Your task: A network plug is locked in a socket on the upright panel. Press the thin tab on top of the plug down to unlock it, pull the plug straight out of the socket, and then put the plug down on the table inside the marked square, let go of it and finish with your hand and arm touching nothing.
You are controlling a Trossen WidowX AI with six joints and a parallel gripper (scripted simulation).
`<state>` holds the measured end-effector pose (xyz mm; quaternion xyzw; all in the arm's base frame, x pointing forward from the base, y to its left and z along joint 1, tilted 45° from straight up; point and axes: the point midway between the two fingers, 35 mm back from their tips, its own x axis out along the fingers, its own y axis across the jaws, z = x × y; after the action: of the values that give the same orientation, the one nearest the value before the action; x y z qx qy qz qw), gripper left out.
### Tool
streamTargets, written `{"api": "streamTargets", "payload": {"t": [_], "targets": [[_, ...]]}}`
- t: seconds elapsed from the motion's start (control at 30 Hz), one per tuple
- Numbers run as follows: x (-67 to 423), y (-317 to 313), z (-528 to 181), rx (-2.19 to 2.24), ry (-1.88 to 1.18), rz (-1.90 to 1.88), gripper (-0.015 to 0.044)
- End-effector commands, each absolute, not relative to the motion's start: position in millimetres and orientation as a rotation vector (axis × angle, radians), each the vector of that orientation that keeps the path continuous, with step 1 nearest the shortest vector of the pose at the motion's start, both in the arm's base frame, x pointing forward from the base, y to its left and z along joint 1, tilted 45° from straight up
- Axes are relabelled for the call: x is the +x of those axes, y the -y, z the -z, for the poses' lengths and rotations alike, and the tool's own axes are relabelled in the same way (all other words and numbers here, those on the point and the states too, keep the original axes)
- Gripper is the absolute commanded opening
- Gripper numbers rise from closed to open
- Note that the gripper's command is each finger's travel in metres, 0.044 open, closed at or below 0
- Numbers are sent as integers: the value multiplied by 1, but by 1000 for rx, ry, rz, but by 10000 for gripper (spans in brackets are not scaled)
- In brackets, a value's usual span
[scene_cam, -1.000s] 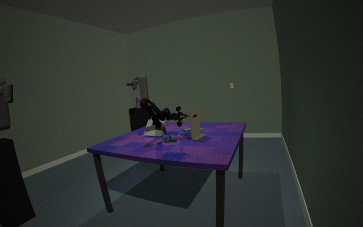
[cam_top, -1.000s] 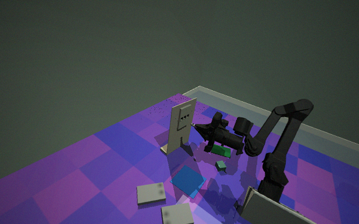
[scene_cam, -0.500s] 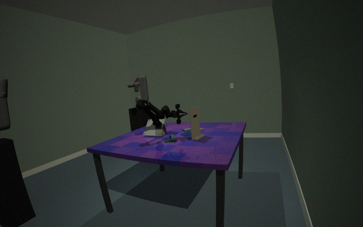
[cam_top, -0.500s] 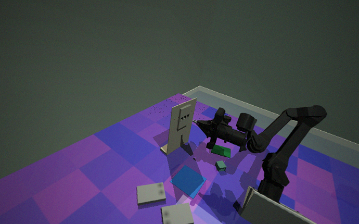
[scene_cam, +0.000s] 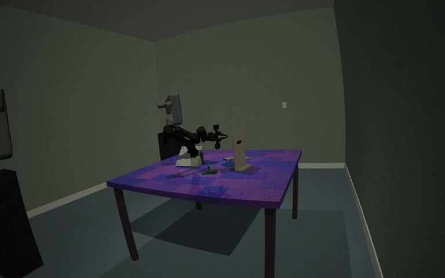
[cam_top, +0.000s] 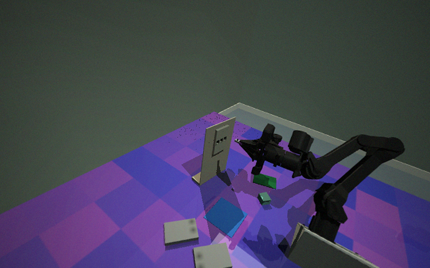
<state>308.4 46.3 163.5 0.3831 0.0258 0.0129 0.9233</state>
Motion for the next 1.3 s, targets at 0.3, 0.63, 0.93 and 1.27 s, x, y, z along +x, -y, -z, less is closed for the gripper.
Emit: {"api": "streamTargets", "payload": {"t": [0.3,0.63,0.93,1.27], "targets": [[301,-54,-173,800,-56,-19,0],[310,-55,-134,848,-196,117,0],[312,-53,-98,863,-308,253,0],[309,-51,-64,860,-396,404,0]]}}
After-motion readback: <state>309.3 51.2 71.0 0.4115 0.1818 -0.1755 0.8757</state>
